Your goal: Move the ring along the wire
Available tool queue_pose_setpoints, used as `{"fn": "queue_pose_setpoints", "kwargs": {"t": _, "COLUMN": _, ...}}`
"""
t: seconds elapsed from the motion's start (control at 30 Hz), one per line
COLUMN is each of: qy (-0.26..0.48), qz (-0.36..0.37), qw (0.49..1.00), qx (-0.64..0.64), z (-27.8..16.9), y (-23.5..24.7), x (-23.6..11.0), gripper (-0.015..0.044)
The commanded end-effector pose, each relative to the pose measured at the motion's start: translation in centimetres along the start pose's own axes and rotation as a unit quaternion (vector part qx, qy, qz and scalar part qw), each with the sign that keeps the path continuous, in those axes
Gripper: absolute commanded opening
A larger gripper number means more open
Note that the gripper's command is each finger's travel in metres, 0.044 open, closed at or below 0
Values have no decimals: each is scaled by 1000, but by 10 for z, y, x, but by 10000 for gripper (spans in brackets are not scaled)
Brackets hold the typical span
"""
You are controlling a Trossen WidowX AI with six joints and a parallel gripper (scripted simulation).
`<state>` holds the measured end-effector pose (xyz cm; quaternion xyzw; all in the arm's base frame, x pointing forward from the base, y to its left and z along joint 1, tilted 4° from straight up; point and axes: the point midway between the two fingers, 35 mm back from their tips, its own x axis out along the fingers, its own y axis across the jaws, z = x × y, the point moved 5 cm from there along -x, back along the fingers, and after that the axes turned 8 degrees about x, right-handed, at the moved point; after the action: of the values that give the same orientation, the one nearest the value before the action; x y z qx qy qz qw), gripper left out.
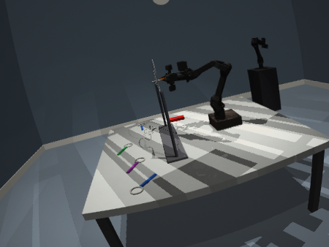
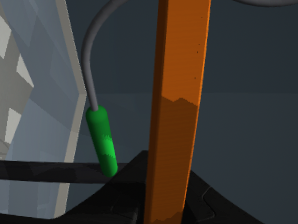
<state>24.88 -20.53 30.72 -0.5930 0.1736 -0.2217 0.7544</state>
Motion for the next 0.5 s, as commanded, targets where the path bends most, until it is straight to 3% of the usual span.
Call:
{"fn": "queue_pose_setpoints", "kwargs": {"t": 0.0, "qy": 8, "qz": 21, "qw": 999, "qx": 41, "z": -2, "y": 13, "x": -1, "gripper": -150}}
{"fn": "queue_pose_setpoints", "kwargs": {"t": 0.47, "qy": 28, "qz": 97, "qw": 978, "qx": 181, "z": 3, "y": 55, "x": -10, "gripper": -150}}
